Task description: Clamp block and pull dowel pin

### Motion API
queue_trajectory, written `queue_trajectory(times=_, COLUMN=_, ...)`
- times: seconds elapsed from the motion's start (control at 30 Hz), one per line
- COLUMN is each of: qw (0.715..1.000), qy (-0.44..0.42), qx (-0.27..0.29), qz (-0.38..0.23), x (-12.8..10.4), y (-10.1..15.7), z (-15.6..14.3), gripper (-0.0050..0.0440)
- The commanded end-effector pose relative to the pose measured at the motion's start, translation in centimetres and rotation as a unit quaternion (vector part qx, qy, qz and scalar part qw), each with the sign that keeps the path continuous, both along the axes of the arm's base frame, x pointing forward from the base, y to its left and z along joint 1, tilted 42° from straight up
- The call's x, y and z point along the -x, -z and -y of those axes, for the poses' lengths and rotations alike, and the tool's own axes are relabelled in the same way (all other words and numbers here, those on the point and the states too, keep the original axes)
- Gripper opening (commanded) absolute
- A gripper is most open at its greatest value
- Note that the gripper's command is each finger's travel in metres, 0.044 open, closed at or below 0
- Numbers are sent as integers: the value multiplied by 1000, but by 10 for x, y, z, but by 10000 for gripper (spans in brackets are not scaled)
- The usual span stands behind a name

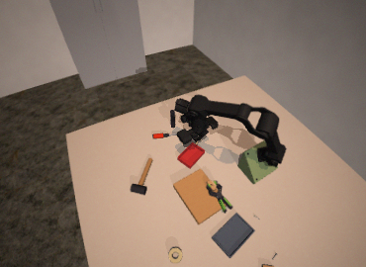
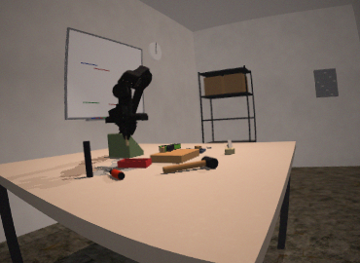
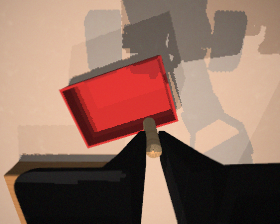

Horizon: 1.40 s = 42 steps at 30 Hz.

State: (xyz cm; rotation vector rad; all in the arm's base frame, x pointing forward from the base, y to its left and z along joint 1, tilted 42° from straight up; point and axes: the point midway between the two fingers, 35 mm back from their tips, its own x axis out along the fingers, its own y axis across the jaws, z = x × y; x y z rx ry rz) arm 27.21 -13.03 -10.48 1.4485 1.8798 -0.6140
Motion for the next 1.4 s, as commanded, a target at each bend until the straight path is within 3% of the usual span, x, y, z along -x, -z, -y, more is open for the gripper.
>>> queue_trajectory(times=0.0, qw=1000, qy=3, qx=-5, qz=-5, x=3, y=6, z=-6, gripper=0)
queue_trajectory(times=1.37, qw=1000, qy=3, qx=-6, qz=-5, x=14, y=43, z=-41, gripper=0)
